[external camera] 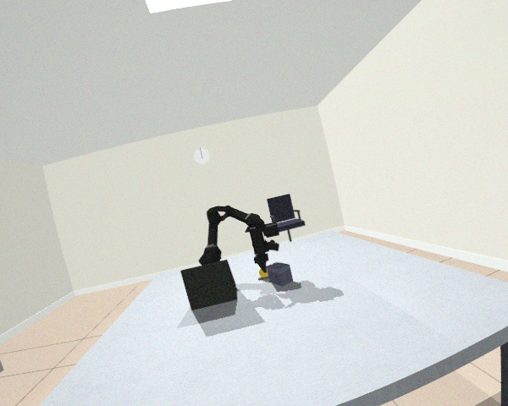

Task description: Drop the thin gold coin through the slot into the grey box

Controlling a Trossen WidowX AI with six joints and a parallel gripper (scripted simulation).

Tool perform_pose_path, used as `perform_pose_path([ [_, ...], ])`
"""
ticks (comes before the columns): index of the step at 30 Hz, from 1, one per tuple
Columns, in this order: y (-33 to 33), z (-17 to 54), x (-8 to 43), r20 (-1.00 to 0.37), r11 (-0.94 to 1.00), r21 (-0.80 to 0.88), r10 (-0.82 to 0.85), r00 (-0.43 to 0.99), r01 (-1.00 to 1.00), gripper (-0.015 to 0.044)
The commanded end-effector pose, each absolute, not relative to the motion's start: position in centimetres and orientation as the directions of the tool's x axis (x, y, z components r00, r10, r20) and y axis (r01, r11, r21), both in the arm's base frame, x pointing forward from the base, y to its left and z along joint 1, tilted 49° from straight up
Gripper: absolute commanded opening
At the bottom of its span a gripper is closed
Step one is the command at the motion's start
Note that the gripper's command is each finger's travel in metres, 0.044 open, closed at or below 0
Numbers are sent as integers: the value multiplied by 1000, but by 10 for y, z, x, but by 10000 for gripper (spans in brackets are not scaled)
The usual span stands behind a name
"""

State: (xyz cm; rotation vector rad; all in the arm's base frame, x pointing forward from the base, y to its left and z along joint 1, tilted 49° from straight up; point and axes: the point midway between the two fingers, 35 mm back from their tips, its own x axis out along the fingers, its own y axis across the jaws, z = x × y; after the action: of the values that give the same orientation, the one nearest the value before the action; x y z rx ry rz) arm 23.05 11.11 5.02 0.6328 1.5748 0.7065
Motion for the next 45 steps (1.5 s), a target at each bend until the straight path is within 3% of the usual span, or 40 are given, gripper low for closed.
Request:
perform_pose_path([
  [1,117,46,228,-655,661,751,746,-118,9,161],
  [13,129,36,225,-652,657,754,749,-120,10,161],
  [19,129,36,225,-652,657,754,749,-120,10,3],
  [45,103,56,234,-661,666,746,741,-116,10,0],
])
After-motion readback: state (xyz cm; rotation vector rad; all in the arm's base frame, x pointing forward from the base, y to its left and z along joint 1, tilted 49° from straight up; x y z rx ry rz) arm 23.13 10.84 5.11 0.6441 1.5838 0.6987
